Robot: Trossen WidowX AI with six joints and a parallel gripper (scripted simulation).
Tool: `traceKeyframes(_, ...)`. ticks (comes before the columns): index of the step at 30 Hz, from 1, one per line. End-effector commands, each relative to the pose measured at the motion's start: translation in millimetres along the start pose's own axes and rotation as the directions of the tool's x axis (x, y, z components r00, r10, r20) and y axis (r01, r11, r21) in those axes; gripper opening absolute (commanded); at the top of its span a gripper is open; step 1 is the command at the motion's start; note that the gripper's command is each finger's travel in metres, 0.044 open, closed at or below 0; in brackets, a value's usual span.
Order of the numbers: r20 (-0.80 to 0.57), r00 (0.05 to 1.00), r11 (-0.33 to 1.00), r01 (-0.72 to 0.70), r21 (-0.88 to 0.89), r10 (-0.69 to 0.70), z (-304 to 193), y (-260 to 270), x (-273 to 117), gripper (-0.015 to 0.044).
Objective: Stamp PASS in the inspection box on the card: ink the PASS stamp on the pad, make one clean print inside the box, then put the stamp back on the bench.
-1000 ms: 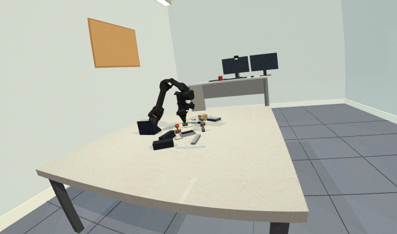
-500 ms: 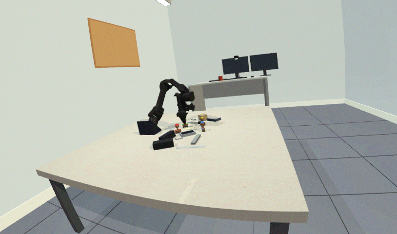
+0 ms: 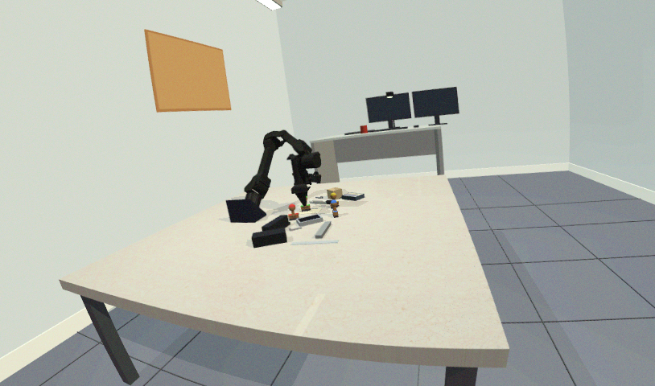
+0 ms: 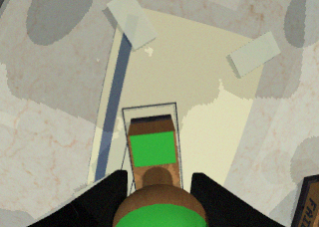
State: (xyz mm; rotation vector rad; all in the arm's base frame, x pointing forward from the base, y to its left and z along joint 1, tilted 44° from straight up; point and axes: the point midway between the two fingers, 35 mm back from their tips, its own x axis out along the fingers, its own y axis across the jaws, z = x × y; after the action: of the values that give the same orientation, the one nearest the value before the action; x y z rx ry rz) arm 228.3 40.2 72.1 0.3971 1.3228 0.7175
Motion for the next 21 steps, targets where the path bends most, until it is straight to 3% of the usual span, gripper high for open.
traceKeyframes(1, 0.003, 1.000, 1.000, -0.003, 0.003, 0.003, 0.5, 0.4, 1.1, 0.0000)
traceKeyframes(21, 0.003, 1.000, 1.000, -0.003, 0.003, 0.003, 0.4, 0.5, 3.8, 0.0000)
